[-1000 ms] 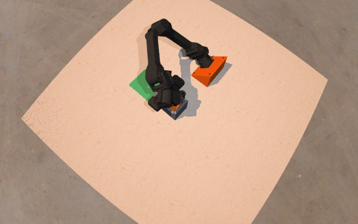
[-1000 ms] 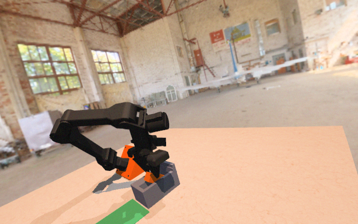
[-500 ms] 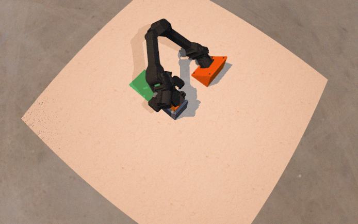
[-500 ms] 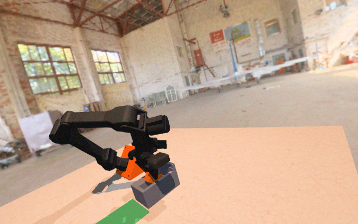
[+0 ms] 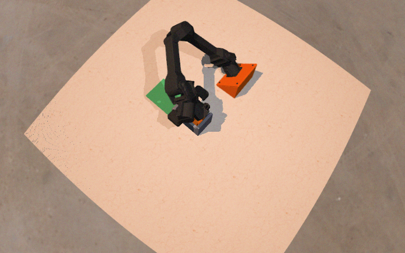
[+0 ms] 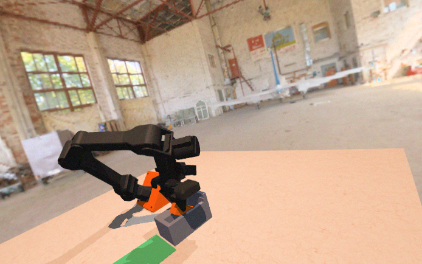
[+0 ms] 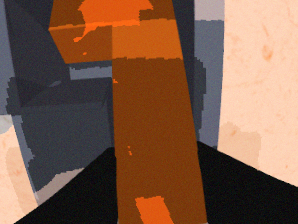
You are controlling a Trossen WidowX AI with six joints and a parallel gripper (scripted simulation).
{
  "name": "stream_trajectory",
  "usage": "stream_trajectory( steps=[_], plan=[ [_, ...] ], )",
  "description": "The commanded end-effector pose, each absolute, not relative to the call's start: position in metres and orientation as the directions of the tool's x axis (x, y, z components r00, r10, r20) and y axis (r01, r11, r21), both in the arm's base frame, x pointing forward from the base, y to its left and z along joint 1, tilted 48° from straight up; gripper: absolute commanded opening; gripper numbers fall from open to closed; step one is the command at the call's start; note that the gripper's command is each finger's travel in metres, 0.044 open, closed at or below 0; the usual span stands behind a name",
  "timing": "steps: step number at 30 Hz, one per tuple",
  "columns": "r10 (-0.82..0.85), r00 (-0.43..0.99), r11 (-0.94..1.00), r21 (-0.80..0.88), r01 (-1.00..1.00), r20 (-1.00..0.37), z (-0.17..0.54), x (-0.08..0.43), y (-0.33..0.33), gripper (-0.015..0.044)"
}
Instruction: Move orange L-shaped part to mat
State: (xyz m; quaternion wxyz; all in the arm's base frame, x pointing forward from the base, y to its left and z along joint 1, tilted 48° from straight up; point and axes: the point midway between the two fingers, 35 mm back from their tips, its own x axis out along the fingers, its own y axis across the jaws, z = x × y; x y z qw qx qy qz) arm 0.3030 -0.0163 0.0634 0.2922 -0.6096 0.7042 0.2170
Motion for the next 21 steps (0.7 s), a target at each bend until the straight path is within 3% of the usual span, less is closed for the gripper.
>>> stream_trajectory(
  steps=[1, 21],
  plan=[
    [-0.732, -0.086, 0.164, -0.052, -0.985, -0.676, 0.065, 0.303, -0.015, 0.0],
    [-0.734, -0.084, 0.159, -0.051, -0.986, -0.674, 0.085, 0.305, 0.007, 0.0]
  ],
)
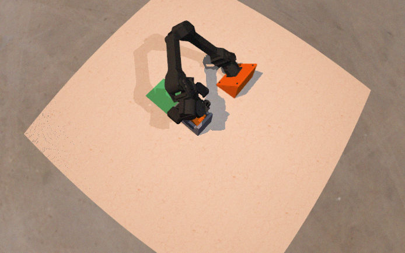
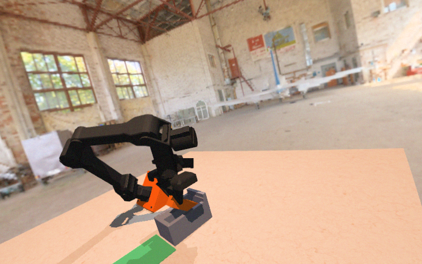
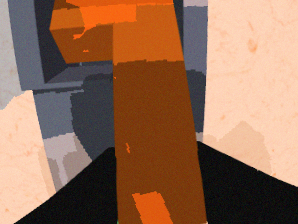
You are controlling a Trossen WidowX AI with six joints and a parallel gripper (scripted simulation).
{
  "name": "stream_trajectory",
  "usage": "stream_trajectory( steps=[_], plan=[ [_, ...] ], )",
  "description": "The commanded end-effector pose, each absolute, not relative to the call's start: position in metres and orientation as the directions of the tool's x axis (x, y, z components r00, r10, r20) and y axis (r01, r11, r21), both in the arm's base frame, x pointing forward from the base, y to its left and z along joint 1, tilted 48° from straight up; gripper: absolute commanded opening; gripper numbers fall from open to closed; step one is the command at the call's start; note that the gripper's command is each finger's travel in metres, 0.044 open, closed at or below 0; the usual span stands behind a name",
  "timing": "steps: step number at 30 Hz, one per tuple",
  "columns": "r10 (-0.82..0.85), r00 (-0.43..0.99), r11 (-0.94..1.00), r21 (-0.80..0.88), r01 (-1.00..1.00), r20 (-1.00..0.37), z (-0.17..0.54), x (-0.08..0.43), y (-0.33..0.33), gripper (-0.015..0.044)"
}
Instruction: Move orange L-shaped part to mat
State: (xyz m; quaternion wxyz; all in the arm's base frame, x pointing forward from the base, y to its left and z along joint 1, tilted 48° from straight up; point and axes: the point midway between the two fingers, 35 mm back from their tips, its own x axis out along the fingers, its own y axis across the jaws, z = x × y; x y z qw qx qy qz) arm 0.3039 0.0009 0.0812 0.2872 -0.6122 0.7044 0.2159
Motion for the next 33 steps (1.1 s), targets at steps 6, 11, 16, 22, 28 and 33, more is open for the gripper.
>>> stream_trajectory(
  steps=[6, 11, 16, 22, 28, 33],
  plan=[
    [-0.734, -0.084, 0.159, -0.051, -0.986, -0.674, 0.091, 0.306, 0.014, 0.0],
    [-0.734, -0.084, 0.159, -0.051, -0.986, -0.674, 0.097, 0.307, 0.019, 0.0],
    [-0.734, -0.084, 0.159, -0.05, -0.986, -0.674, 0.102, 0.307, 0.025, 0.0],
    [-0.731, -0.075, 0.152, -0.055, -0.987, -0.678, 0.108, 0.308, 0.032, 0.0],
    [-0.725, -0.056, 0.139, -0.067, -0.988, -0.686, 0.115, 0.308, 0.039, 0.0],
    [-0.718, -0.037, 0.126, -0.079, -0.989, -0.695, 0.12, 0.308, 0.044, 0.0]
  ],
)
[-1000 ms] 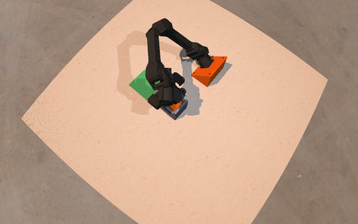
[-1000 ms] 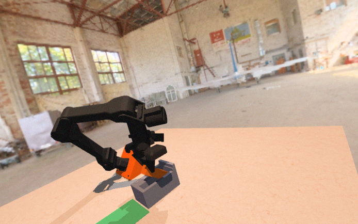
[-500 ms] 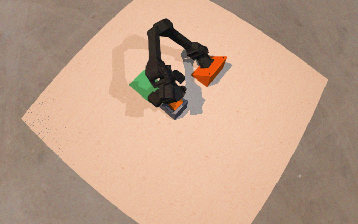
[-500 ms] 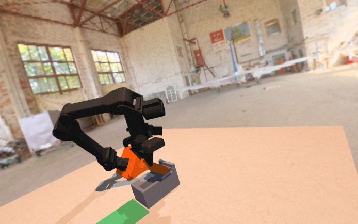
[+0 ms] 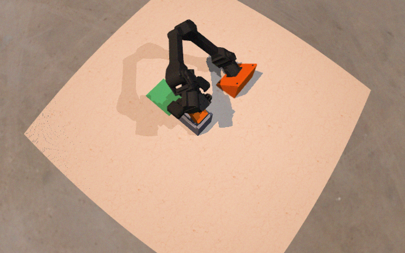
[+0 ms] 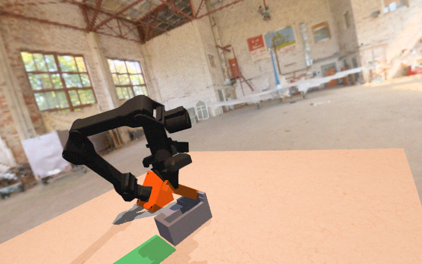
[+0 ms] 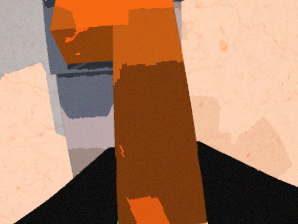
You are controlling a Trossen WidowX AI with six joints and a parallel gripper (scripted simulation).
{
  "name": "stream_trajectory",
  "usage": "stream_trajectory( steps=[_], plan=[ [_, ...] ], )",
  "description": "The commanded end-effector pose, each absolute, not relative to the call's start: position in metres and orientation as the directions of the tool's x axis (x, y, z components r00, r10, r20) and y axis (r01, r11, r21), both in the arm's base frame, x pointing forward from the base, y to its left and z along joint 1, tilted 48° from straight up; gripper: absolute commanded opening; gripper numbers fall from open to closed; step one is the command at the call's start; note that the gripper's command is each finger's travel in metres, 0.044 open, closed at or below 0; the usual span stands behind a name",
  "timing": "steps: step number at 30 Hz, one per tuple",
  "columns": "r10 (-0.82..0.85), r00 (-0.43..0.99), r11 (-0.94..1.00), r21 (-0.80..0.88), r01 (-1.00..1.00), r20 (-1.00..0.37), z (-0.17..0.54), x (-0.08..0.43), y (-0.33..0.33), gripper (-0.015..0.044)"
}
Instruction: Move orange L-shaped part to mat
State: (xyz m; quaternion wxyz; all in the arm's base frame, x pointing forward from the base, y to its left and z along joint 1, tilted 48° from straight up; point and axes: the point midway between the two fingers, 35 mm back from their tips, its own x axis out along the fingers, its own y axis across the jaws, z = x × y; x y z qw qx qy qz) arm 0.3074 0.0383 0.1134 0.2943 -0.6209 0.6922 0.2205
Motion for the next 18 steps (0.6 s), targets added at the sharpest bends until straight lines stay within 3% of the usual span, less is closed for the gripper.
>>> stream_trajectory(
  steps=[1, 18],
  plan=[
    [-0.717, -0.033, 0.124, -0.081, -0.989, -0.696, 0.121, 0.308, 0.045, 0.0],
    [-0.718, -0.013, 0.099, -0.083, -0.992, -0.696, 0.151, 0.295, 0.015, 0.0]
  ],
)
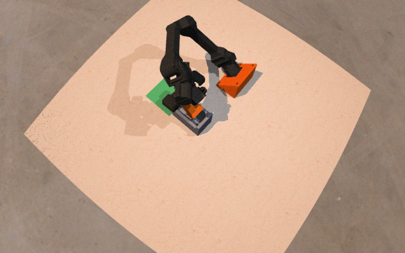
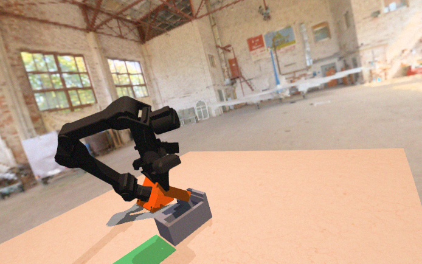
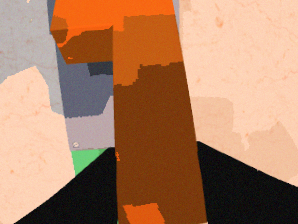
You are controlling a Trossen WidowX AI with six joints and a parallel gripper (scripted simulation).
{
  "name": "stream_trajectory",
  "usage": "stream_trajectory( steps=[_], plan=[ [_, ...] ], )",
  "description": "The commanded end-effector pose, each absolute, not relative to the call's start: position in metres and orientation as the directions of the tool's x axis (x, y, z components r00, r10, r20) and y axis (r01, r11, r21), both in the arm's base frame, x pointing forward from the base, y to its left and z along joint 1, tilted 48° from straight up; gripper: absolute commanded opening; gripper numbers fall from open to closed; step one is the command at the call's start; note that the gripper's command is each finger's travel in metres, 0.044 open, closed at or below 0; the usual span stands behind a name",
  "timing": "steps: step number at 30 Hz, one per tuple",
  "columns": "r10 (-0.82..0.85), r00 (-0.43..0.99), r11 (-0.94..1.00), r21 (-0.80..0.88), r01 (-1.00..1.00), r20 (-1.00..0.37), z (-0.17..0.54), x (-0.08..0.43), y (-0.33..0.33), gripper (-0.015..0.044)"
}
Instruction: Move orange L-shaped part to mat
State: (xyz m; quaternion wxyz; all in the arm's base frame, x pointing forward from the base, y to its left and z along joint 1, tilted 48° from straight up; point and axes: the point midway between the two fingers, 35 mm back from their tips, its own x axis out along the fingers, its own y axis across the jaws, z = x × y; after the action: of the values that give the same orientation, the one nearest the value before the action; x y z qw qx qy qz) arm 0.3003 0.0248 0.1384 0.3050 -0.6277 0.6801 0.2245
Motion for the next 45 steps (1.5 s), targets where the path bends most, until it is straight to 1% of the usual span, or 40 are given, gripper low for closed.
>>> stream_trajectory(
  steps=[1, 11, 45],
  plan=[
    [-0.717, -0.01, 0.097, -0.085, -0.992, -0.697, 0.154, 0.294, 0.012, 0.0],
    [-0.71, 0.022, 0.074, -0.106, -0.992, -0.704, 0.183, 0.283, -0.014, 0.0],
    [-0.71, 0.023, 0.074, -0.106, -0.992, -0.704, 0.184, 0.282, -0.015, 0.0]
  ],
)
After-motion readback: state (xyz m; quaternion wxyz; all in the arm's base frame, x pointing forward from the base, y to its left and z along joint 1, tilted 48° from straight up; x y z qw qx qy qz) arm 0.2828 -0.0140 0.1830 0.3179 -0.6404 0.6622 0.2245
